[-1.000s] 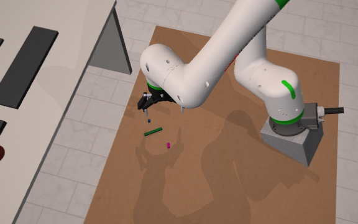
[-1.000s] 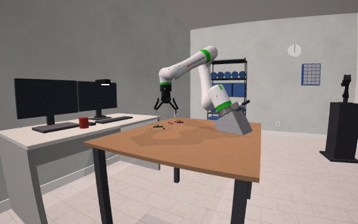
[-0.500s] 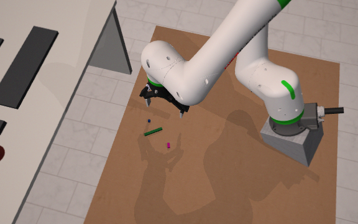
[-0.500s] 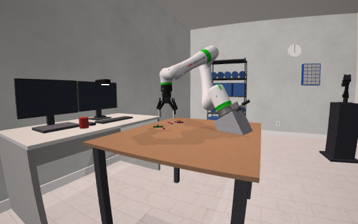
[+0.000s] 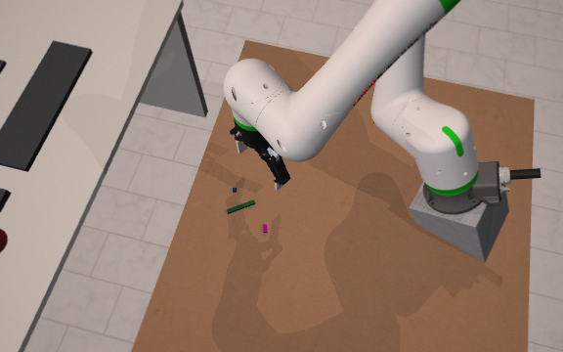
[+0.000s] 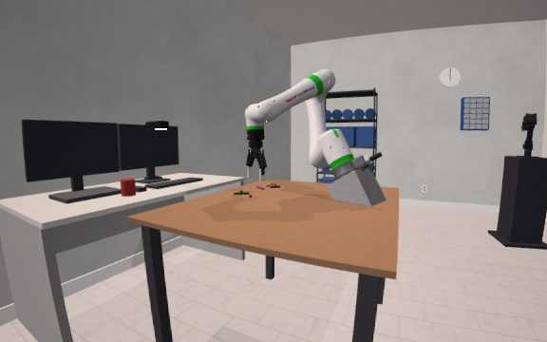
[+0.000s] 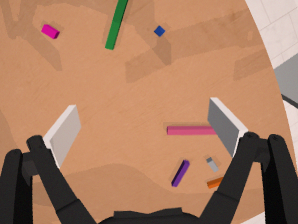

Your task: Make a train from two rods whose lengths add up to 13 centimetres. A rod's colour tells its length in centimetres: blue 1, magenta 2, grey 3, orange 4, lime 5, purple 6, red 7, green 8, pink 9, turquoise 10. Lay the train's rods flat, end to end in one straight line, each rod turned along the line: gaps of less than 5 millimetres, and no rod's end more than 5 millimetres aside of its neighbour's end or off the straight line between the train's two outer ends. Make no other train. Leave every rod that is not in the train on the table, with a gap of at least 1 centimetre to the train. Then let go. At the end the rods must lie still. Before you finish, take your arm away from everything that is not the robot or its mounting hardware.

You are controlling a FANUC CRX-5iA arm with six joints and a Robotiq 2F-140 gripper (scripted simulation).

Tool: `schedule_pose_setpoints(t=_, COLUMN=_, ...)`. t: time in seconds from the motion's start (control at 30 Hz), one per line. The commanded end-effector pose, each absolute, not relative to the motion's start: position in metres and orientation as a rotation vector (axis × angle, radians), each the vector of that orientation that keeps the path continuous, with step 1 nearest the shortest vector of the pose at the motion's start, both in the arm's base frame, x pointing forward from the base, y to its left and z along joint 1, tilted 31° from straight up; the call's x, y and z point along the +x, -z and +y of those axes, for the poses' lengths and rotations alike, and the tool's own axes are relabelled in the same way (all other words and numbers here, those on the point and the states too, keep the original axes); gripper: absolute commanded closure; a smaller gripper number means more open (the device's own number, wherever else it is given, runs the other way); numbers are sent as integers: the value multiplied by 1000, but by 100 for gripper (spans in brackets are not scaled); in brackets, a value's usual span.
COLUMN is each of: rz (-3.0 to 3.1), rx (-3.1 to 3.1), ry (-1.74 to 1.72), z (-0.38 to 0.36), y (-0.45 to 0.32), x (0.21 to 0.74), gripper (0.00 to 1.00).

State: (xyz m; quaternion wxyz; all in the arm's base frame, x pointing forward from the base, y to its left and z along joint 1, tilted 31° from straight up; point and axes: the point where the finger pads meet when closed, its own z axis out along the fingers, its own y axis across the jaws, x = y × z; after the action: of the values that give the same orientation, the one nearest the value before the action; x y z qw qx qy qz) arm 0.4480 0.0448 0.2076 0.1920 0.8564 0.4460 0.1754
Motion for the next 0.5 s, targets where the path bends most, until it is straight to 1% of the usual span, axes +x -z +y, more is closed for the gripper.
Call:
schedule_pose_setpoints(t=0.0, rz=1048, rx=2510, ry=-544, z=41, y=-208, x=448, gripper=0)
schedule_pose_setpoints(t=0.23, rz=852, rx=2608, ry=-589, z=37, y=-209, x=447, gripper=0)
schedule_pose_setpoints(t=0.27, rz=733, rx=2659, ry=-614, z=34, y=-210, x=447, gripper=0)
schedule_pose_setpoints(t=0.47, rz=499, rx=2744, ry=-659, z=30, y=-210, x=447, gripper=0)
